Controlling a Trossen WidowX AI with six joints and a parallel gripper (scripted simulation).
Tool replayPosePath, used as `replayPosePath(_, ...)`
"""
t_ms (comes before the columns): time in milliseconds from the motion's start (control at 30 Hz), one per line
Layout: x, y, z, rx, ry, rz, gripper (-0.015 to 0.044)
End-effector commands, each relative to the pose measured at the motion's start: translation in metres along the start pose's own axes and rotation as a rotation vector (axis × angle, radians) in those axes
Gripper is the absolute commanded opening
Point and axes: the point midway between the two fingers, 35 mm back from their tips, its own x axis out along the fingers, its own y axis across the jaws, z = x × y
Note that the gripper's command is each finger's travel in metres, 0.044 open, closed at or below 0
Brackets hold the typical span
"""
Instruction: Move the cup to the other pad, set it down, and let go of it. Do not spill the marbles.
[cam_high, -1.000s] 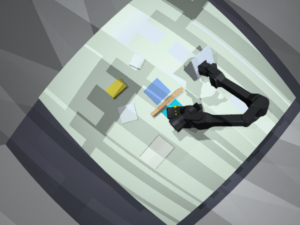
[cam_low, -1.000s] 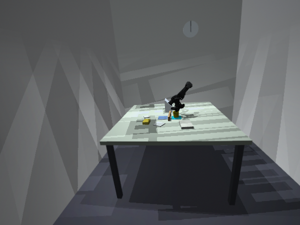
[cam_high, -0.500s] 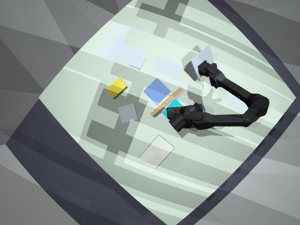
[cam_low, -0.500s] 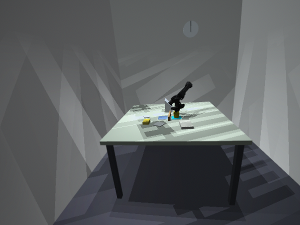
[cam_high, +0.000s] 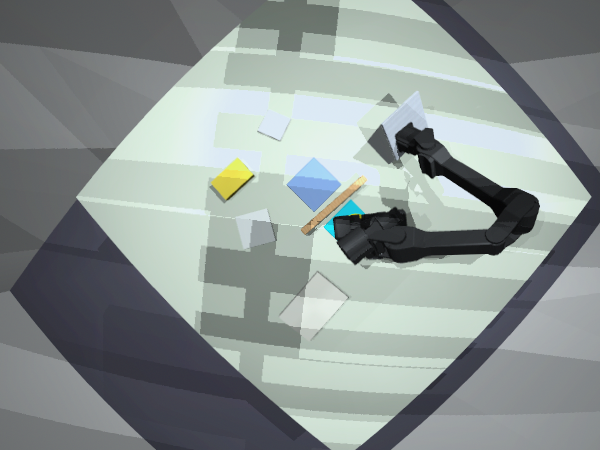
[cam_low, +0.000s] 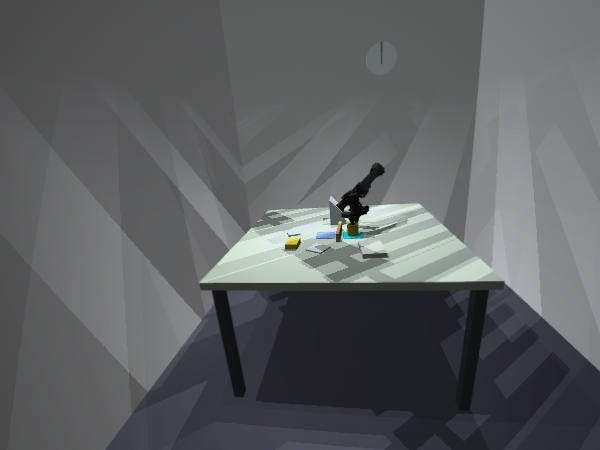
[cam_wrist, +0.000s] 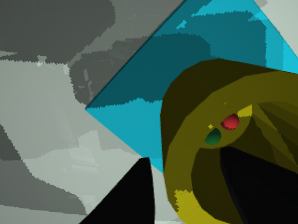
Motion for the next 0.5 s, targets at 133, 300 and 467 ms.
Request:
replayPosePath(133,-0.010,-0.001,0.000,-0.004,0.003,-0.004,0.0147)
replayPosePath(300,-0.017,-0.001,0.000,-0.003,0.003,-0.003,0.0147)
replayPosePath(467,-0.024,-0.001,0.000,-0.003,0.002,-0.002,0.0147)
